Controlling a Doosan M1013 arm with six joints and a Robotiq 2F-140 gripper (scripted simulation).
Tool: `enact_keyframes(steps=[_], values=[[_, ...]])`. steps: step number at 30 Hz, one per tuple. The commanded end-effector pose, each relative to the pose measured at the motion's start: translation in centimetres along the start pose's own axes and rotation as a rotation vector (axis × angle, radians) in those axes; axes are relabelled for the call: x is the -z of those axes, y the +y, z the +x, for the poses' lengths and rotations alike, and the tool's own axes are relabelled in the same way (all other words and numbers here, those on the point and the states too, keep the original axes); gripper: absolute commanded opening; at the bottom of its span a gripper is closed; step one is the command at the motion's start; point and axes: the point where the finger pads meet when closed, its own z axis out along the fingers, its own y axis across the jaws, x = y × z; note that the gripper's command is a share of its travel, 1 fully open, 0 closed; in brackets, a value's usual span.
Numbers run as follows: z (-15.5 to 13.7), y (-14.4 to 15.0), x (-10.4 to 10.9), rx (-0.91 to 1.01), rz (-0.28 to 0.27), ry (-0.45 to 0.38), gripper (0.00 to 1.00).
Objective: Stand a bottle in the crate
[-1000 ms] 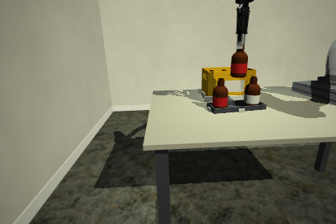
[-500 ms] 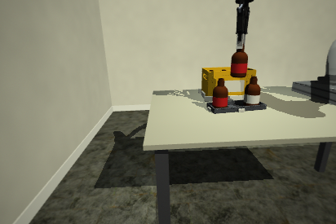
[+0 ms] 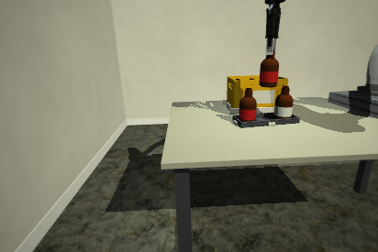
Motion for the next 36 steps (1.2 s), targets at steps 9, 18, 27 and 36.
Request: enact_keyframes(steps=[9,18,27,36], values=[[0.0,0.0,0.2,0.000,0.000,0.000,0.00],[0.0,0.0,1.1,0.000,0.000,0.000,0.00],[0.0,0.0,1.9,0.000,0.000,0.000,0.00],[0.0,0.0,2.2,0.000,0.000,0.000,0.00]])
